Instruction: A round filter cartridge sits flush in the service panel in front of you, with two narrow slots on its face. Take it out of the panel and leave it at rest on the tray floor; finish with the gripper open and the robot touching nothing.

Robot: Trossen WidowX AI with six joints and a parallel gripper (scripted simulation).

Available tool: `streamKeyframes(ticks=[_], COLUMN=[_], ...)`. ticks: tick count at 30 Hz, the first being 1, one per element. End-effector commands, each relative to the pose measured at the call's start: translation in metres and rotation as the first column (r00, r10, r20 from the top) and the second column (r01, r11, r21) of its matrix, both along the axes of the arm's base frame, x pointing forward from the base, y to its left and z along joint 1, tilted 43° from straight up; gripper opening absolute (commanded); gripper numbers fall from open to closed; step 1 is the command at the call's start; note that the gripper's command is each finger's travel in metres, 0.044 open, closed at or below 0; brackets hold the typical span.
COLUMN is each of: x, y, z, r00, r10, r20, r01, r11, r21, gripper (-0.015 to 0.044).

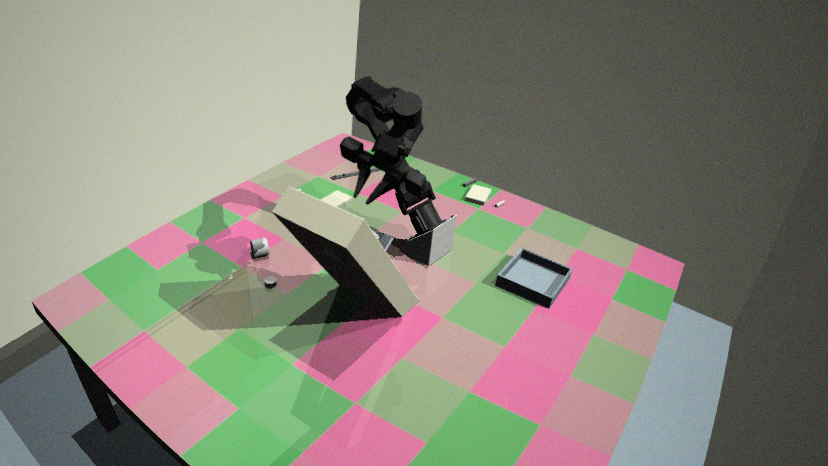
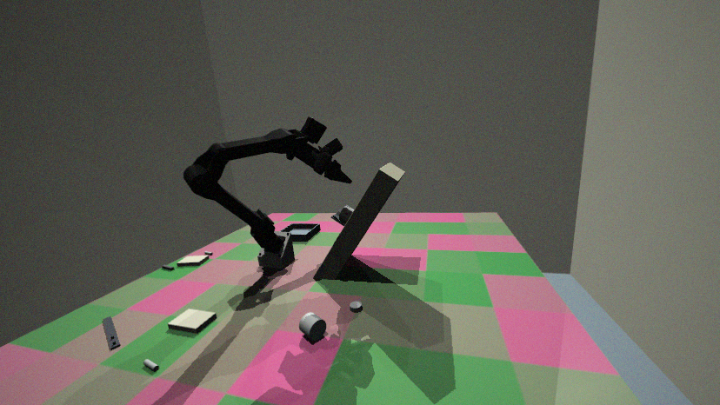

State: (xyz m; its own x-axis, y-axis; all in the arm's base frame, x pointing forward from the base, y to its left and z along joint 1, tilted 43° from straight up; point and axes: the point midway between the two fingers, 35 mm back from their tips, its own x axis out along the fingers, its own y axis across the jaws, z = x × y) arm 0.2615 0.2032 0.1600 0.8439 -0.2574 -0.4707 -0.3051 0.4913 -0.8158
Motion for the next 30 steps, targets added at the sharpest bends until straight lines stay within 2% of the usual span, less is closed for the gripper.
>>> streamKeyframes(ticks=[1,8,11,16,18,30], x=[0.001,-0.007,-0.009,-0.029,-0.037,-0.033], y=[0.017,0.050,0.036,-0.020,-0.035,-0.041], z=[0.015,0.054,0.034,-0.025,-0.038,-0.045], r00=[1.000,1.000,0.997,0.917,0.877,0.871], r10=[-0.001,-0.001,-0.067,-0.352,-0.432,-0.442], r20=[0.003,0.009,-0.038,-0.185,-0.212,-0.216], r01=[0.001,0.001,0.069,0.376,0.461,0.472], r11=[1.000,1.000,0.996,0.920,0.880,0.874], r21=[0.003,0.018,0.051,0.113,0.115,0.115], gripper=[0.0194,0.0377,0.0305,0.0305,0.0305,0.0305])
